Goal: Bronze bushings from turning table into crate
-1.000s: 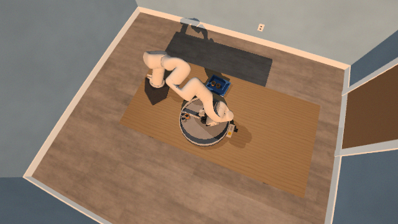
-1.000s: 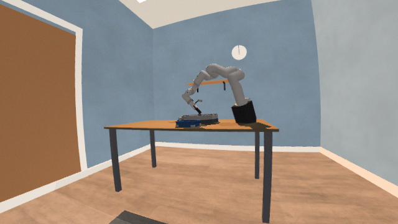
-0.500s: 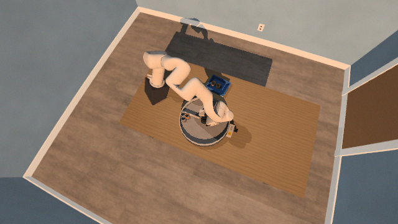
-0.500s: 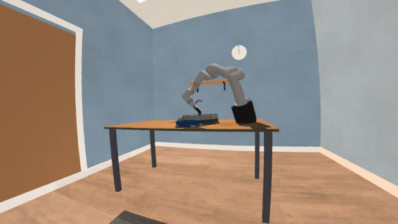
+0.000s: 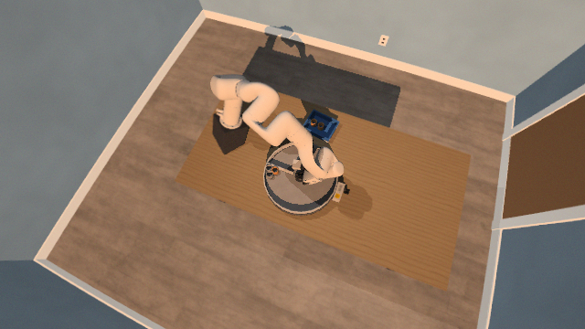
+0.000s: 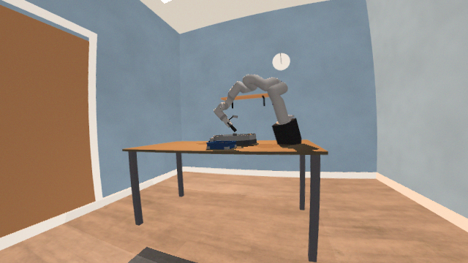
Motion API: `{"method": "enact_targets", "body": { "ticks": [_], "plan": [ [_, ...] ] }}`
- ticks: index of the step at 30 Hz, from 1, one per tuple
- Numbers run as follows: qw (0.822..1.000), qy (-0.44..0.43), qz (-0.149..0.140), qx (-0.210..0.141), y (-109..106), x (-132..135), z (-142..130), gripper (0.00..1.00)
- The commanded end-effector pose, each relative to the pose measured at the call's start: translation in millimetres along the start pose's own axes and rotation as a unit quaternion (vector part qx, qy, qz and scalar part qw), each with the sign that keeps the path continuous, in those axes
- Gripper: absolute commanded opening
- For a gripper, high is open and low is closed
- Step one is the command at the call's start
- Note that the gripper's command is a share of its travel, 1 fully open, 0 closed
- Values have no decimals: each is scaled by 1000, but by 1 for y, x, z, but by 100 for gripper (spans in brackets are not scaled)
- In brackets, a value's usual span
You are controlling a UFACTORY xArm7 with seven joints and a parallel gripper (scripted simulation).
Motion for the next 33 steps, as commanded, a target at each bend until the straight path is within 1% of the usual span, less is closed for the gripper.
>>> {"method": "enact_targets", "body": {
  "ticks": [1,4,33],
  "plan": [
    [1000,1,1,-1,-10,0,7,11],
    [1000,1,1,-1,-13,0,9,11],
    [1000,1,1,-1,-13,0,9,11]
  ]
}}
Point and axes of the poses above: the point where the finger pads meet when closed, its own y axis out along the fingers, its own x axis across the jaws, z = x × y, the point moved 2 cm from there along -y, back along the fingers, and after that the axes turned 5 degrees about -y, right-handed, at the moved point
